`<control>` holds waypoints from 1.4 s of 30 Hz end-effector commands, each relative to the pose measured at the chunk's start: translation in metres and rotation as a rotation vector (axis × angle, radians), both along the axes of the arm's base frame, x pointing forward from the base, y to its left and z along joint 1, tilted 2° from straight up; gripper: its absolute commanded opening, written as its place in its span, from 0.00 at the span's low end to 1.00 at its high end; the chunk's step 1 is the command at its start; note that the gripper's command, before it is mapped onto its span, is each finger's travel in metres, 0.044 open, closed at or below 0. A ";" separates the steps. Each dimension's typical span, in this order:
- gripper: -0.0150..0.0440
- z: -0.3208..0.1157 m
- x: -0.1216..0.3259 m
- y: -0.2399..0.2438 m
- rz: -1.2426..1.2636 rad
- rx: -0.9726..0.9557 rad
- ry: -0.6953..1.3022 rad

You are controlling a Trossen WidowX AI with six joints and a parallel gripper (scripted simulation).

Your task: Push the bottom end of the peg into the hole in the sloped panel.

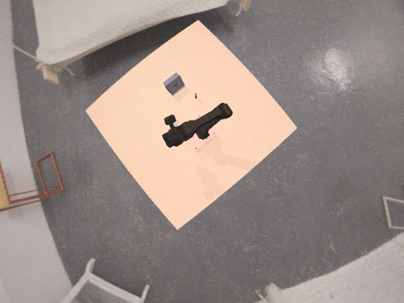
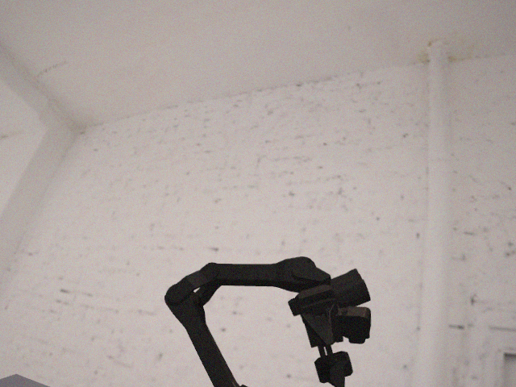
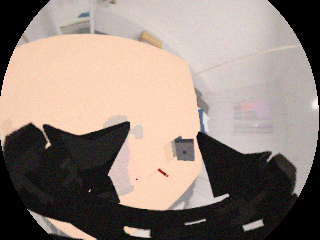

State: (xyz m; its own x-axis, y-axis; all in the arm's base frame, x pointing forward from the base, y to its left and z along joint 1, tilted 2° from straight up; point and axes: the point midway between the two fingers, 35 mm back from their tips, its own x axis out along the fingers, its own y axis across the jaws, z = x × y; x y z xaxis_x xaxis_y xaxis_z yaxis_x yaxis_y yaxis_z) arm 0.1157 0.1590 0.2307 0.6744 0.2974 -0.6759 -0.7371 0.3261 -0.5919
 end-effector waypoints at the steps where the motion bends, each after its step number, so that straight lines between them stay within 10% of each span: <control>1: 1.00 -0.002 0.006 -0.001 -0.048 0.003 0.022; 42: 1.00 -0.033 0.079 -0.030 -0.535 0.019 0.233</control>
